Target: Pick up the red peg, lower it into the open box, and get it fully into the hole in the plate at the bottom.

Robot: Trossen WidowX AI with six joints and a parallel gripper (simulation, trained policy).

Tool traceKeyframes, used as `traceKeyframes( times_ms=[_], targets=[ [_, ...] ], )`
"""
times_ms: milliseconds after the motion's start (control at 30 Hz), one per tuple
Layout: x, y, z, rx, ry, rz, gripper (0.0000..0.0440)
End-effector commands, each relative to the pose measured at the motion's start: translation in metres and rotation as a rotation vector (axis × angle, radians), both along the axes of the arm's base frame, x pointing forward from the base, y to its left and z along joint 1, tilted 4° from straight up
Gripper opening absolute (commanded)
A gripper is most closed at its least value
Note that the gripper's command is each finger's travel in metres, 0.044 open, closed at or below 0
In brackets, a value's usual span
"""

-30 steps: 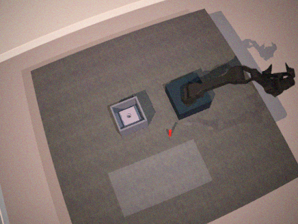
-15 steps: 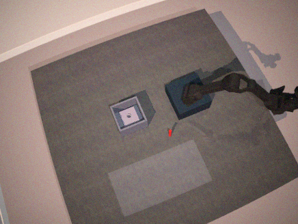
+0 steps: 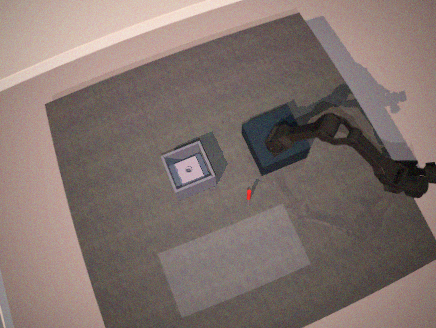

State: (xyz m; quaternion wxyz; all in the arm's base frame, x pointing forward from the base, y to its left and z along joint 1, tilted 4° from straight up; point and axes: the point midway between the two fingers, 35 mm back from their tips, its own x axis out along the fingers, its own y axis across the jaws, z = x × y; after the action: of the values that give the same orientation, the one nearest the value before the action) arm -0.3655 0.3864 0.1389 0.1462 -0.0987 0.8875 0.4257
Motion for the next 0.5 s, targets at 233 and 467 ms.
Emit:
traceKeyframes(
  times_ms=[233, 467],
  targets=[
    [0.102, 0.045, 0.01, 0.121, -0.108, -0.19, 0.034],
    [0.173, 0.061, 0.018, 0.173, -0.195, -0.318, 0.0338]
  ],
)
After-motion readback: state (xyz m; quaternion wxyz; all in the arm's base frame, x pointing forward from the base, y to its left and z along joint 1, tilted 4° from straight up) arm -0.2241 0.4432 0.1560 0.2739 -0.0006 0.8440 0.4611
